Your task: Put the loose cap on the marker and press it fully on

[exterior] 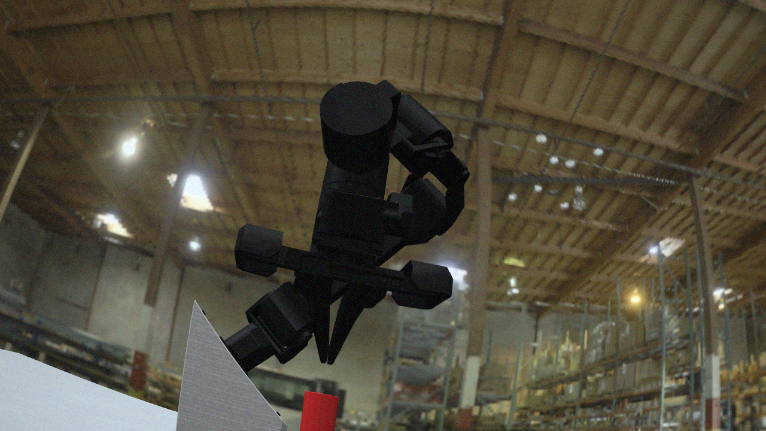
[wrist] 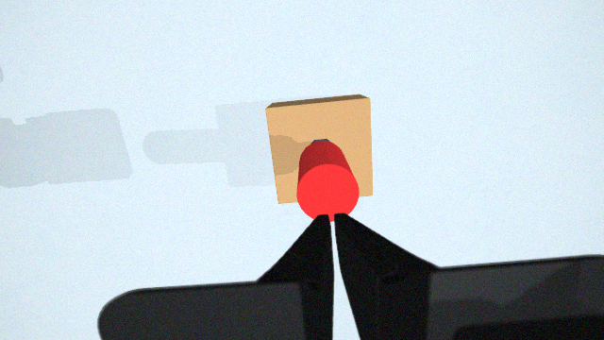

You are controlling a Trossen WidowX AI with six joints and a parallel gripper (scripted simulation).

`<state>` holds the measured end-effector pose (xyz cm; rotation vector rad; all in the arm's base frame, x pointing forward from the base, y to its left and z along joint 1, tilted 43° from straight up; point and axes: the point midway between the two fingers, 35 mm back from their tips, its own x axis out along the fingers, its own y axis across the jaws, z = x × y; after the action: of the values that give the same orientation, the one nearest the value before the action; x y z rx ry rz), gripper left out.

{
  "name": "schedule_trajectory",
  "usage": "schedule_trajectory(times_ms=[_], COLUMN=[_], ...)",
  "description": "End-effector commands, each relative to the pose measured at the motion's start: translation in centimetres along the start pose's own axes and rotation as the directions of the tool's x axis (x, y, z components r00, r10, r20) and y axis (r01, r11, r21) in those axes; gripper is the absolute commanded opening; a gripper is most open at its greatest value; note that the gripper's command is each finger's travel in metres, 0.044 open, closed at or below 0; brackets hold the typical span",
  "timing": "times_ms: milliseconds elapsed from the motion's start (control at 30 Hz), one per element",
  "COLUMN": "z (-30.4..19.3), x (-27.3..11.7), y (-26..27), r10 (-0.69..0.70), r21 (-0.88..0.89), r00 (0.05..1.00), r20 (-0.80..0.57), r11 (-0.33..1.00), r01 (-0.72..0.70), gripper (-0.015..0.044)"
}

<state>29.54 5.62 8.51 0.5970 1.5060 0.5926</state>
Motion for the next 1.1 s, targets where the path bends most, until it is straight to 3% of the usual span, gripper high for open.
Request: schedule_trajectory(times_ms=[0,1067], z=[0.0,0.0], x=[0.0,3.9], y=[0.0,0.0], r10=[-0.005,-0.003], r21=[-0.006,-0.007], r00=[1.000,1.000], r20=[-0.001,-0.001], r11=[1.000,1.000], r01=[0.005,0.003], gripper=[0.0000,0.0000])
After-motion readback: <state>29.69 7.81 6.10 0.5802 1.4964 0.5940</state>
